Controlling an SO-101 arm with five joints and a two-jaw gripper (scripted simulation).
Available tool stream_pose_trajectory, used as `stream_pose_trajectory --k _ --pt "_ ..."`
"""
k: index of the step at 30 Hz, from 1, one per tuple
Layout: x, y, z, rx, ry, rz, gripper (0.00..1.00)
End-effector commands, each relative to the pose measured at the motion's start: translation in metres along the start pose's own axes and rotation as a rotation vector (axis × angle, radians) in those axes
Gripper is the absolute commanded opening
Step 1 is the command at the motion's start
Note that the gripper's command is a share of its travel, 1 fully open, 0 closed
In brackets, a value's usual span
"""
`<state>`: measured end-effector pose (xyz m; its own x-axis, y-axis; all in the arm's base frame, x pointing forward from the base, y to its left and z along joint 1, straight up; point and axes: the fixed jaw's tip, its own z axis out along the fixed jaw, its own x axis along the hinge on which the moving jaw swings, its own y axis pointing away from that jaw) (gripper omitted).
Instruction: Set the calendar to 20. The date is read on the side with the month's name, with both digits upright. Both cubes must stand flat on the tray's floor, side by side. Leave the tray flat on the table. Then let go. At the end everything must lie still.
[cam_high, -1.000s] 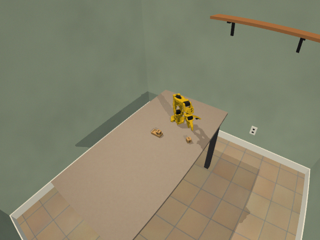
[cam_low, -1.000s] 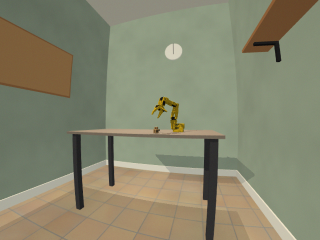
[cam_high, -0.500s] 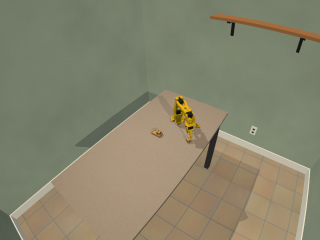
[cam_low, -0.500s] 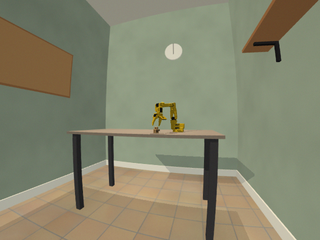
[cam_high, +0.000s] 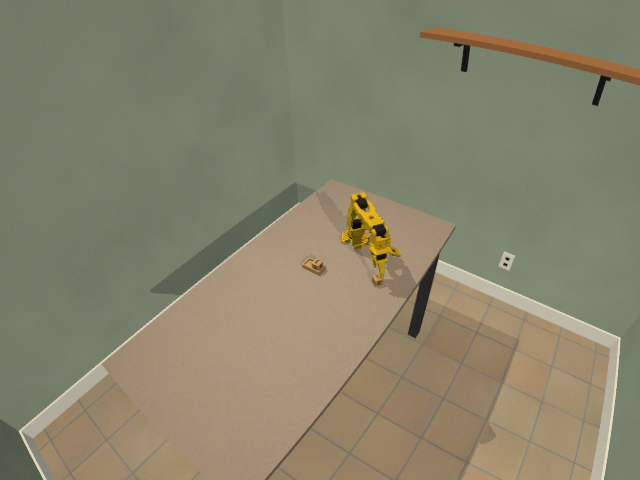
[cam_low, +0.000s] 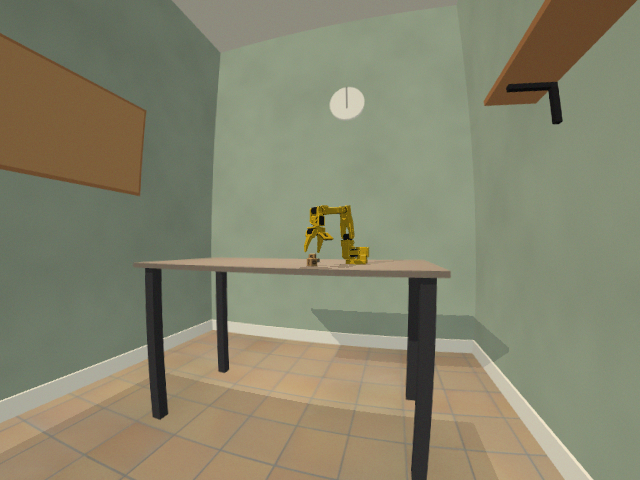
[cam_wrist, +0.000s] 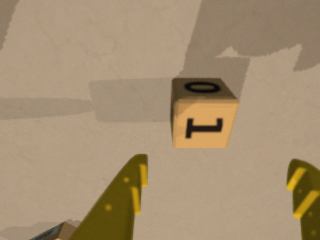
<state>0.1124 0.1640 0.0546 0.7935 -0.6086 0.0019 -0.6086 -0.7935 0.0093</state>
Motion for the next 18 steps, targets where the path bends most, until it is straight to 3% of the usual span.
stream_pose_trajectory --k 1,18 --pt "0.0021 -0.0054 -0.0081 0.045 -0.003 0.001 0.35" --pt "0.0021 -0.0060 -0.0050 0.045 -0.003 0.001 0.35"
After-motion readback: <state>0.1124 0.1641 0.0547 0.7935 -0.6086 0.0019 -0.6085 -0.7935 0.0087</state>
